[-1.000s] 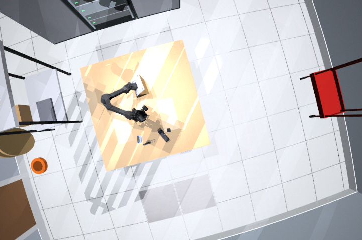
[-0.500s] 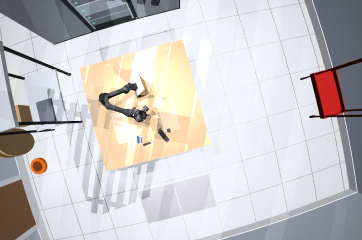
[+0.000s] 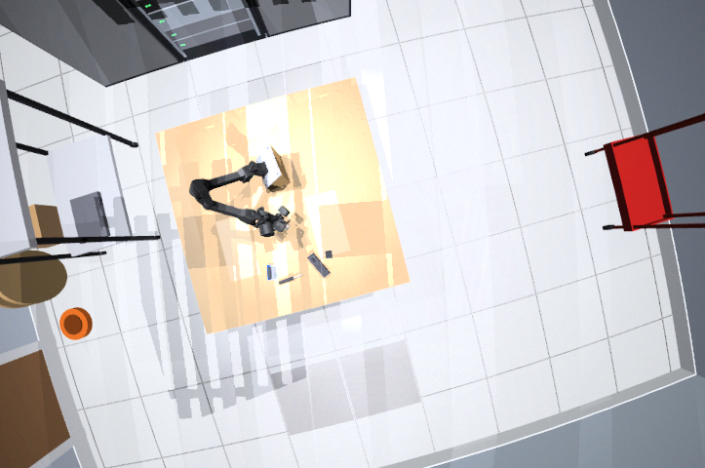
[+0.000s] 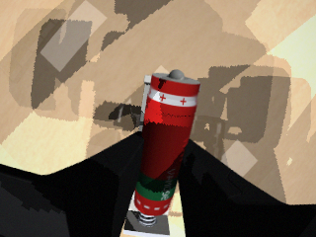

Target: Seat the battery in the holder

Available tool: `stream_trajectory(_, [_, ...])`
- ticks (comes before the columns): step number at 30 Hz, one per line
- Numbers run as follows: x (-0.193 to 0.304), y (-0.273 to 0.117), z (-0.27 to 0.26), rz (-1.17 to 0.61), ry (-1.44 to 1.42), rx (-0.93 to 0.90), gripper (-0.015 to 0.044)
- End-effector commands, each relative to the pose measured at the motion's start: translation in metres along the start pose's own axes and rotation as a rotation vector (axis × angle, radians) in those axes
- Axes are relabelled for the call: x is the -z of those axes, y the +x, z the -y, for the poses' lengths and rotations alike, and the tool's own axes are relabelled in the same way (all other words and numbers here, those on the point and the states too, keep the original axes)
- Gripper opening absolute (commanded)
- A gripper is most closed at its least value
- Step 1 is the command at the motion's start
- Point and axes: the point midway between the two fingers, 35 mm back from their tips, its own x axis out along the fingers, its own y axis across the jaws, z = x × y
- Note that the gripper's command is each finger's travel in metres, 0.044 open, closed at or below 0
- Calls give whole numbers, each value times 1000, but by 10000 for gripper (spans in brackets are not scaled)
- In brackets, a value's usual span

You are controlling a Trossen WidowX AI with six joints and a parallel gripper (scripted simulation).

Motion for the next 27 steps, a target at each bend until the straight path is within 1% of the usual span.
stream_trajectory(1, [1,1,0,30,2,-7,65])
stream_trajectory(27, [11,11,1,215,-1,-25,65])
